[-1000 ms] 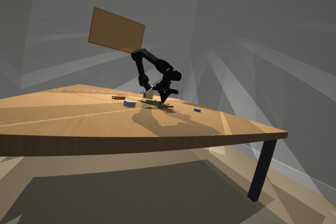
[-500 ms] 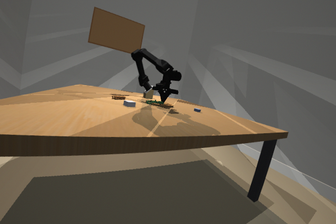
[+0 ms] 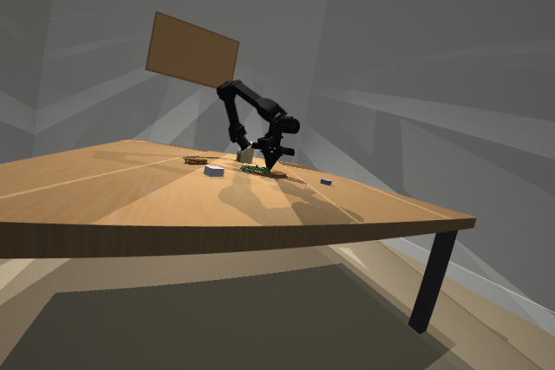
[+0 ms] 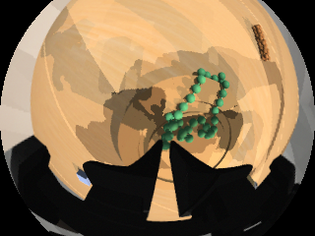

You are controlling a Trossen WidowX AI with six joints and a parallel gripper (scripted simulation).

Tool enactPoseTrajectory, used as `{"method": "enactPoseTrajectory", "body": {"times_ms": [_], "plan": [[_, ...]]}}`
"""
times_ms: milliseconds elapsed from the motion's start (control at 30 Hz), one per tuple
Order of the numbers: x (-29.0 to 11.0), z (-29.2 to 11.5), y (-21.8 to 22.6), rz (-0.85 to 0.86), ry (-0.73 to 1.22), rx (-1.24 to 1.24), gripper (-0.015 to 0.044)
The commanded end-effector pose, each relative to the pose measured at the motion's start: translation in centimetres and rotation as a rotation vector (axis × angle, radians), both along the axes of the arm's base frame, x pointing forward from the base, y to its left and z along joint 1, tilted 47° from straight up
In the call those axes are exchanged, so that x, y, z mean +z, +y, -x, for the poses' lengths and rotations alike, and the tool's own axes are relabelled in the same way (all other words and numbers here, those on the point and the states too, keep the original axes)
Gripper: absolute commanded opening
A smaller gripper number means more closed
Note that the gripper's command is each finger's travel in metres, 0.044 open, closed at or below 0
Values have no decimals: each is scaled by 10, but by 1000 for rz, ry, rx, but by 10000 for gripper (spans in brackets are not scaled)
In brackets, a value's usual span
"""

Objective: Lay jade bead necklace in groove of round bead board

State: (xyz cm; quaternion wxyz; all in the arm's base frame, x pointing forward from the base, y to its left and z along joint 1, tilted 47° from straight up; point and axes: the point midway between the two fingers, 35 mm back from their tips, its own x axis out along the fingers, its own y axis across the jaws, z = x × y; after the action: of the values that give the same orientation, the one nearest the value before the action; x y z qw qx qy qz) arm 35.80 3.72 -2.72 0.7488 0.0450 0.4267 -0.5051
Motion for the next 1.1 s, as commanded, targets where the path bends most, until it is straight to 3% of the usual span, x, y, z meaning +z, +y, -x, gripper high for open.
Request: {"method": "enactPoseTrajectory", "body": {"times_ms": [0, 567, 1067], "plan": [[-2, 2, -3, 5, 12, 0, 0], [8, 2, 8, 2, 7, 0, 440], [13, 6, 14, 4, 12, 0, 440]]}}
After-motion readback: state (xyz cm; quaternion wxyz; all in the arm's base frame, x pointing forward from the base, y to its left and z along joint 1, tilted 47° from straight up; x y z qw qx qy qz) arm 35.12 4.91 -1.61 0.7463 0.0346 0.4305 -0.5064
